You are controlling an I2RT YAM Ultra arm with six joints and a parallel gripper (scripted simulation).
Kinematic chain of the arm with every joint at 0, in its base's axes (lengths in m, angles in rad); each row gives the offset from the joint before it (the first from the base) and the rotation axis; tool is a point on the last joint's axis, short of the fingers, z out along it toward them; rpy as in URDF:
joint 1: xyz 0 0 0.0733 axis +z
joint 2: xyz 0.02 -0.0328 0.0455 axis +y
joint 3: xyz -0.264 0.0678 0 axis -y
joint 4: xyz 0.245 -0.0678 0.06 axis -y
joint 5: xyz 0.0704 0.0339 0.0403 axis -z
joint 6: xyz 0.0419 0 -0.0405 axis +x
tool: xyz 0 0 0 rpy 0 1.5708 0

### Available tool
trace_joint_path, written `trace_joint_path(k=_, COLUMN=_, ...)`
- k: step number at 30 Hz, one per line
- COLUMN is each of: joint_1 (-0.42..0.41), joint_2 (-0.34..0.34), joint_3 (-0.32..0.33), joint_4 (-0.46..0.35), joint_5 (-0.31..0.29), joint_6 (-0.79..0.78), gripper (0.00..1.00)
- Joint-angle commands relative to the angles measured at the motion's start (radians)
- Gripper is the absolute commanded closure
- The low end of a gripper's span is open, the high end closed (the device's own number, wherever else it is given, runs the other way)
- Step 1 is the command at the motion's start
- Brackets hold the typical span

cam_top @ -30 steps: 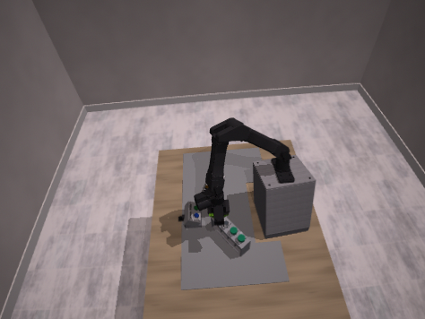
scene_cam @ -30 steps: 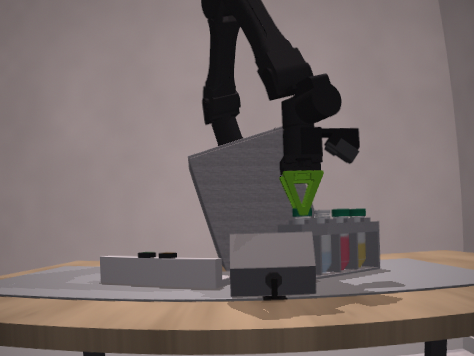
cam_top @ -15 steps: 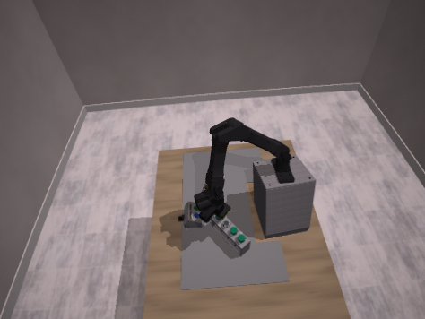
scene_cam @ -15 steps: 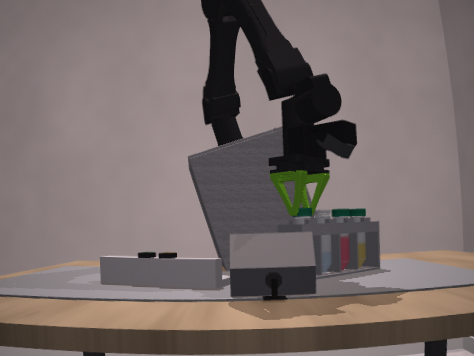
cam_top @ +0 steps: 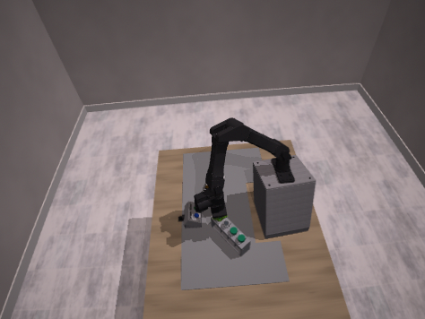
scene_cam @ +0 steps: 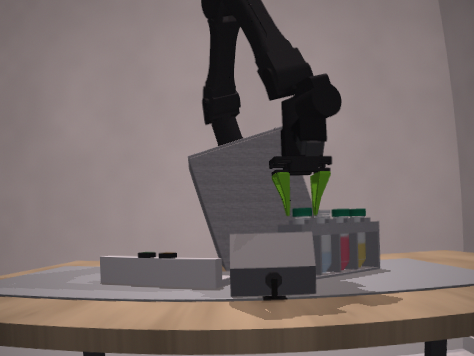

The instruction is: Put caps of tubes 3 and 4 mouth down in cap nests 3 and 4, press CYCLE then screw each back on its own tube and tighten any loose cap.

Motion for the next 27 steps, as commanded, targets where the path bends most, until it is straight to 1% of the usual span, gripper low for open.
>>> trace_joint_path(k=1, joint_1=0.003, joint_2=-0.008, joint_3=0.001, joint_4=0.001, joint_5=0.0, joint_6=0.226, gripper=0.51)
trace_joint_path(k=3, joint_1=0.003, joint_2=-0.008, joint_3=0.001, joint_4=0.001, joint_5=0.0, joint_6=0.226, gripper=0.51)
trace_joint_path(k=6, joint_1=0.004, joint_2=-0.008, joint_3=0.002, joint_4=0.001, joint_5=0.0, joint_6=0.473, gripper=0.51)
trace_joint_path(k=7, joint_1=0.004, joint_2=-0.008, joint_3=0.002, joint_4=0.001, joint_5=0.0, joint_6=0.477, gripper=0.51)
trace_joint_path(k=8, joint_1=0.004, joint_2=-0.007, joint_3=0.002, joint_4=0.001, joint_5=0.0, joint_6=0.561, gripper=0.51)
trace_joint_path(k=9, joint_1=0.004, joint_2=-0.007, joint_3=0.002, joint_4=0.0, joint_5=0.0, joint_6=0.561, gripper=0.51)
trace_joint_path(k=11, joint_1=0.005, joint_2=-0.007, joint_3=0.003, joint_4=0.0, joint_5=0.0, joint_6=0.716, gripper=0.51)
trace_joint_path(k=12, joint_1=0.005, joint_2=-0.007, joint_3=0.003, joint_4=0.0, joint_5=0.0, joint_6=0.729, gripper=0.51)
trace_joint_path(k=13, joint_1=0.005, joint_2=-0.007, joint_3=0.003, joint_4=0.0, joint_5=0.0, joint_6=0.812, gripper=0.51)
trace_joint_path(k=14, joint_1=0.006, joint_2=-0.007, joint_3=0.003, joint_4=0.0, joint_5=0.0, joint_6=0.813, gripper=0.51)
trace_joint_path(k=16, joint_1=0.006, joint_2=-0.006, joint_3=0.004, joint_4=0.0, joint_5=0.0, joint_6=0.965, gripper=0.51)
trace_joint_path(k=17, joint_1=0.006, joint_2=-0.006, joint_3=0.004, joint_4=0.0, joint_5=0.0, joint_6=0.98, gripper=0.51)
trace_joint_path(k=18, joint_1=0.007, joint_2=-0.006, joint_3=0.004, joint_4=0.0, joint_5=0.0, joint_6=1.064, gripper=0.51)
trace_joint_path(k=20, joint_1=0.007, joint_2=-0.006, joint_3=0.004, joint_4=0.0, joint_5=0.0, joint_6=1.064, gripper=0.51)
trace_joint_path(k=23, joint_1=0.007, joint_2=-0.005, joint_3=0.005, joint_4=-0.001, joint_5=0.0, joint_6=1.295, gripper=0.51)
trace_joint_path(k=27, joint_1=0.008, joint_2=-0.005, joint_3=0.007, joint_4=-0.002, joint_5=0.0, joint_6=1.316, gripper=0.51)
